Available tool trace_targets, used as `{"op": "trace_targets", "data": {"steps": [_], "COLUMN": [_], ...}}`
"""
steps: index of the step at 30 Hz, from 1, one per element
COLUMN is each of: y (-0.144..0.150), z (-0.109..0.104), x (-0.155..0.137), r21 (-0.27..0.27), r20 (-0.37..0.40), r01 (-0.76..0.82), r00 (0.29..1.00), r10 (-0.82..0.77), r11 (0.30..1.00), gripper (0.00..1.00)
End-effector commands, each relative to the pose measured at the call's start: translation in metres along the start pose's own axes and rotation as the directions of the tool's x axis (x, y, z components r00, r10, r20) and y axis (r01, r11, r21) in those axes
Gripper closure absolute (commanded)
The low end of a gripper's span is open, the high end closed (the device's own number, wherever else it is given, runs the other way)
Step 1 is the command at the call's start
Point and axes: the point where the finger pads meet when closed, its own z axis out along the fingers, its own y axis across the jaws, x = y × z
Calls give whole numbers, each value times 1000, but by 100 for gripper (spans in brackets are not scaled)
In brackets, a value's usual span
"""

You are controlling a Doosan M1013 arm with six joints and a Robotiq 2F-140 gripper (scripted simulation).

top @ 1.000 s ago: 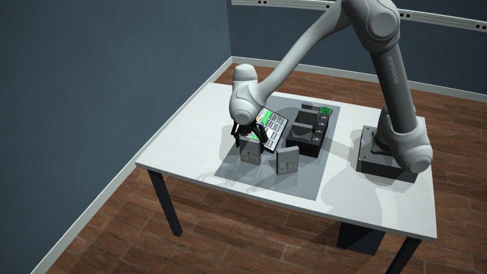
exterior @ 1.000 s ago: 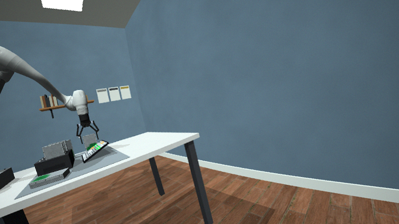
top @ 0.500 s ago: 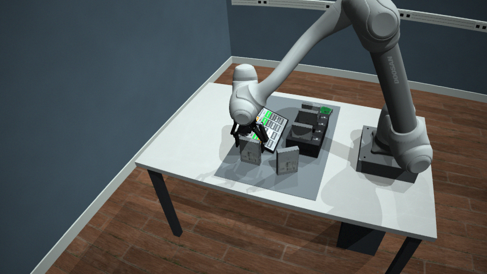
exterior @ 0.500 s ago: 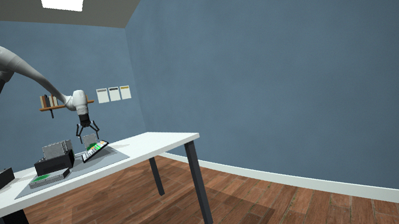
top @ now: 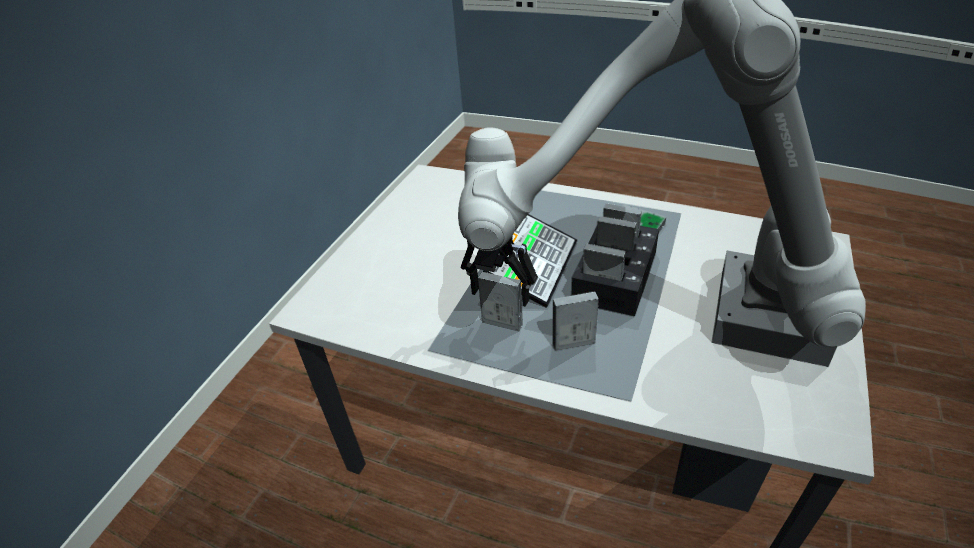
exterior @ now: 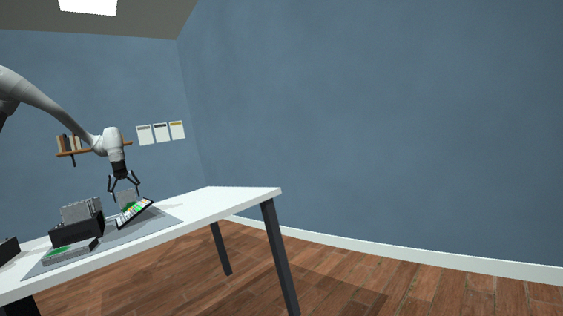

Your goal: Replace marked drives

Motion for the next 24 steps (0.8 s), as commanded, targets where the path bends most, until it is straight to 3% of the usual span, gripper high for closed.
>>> {"op": "trace_targets", "data": {"steps": [1, 24], "y": [0, 0], "z": [-1, -12], "x": [0, 0], "r21": [-1, -1], "r20": [-1, -1], "r01": [0, 0], "r00": [1000, 1000], "r10": [0, 0], "r11": [1000, 1000], "gripper": [11, 11]}}
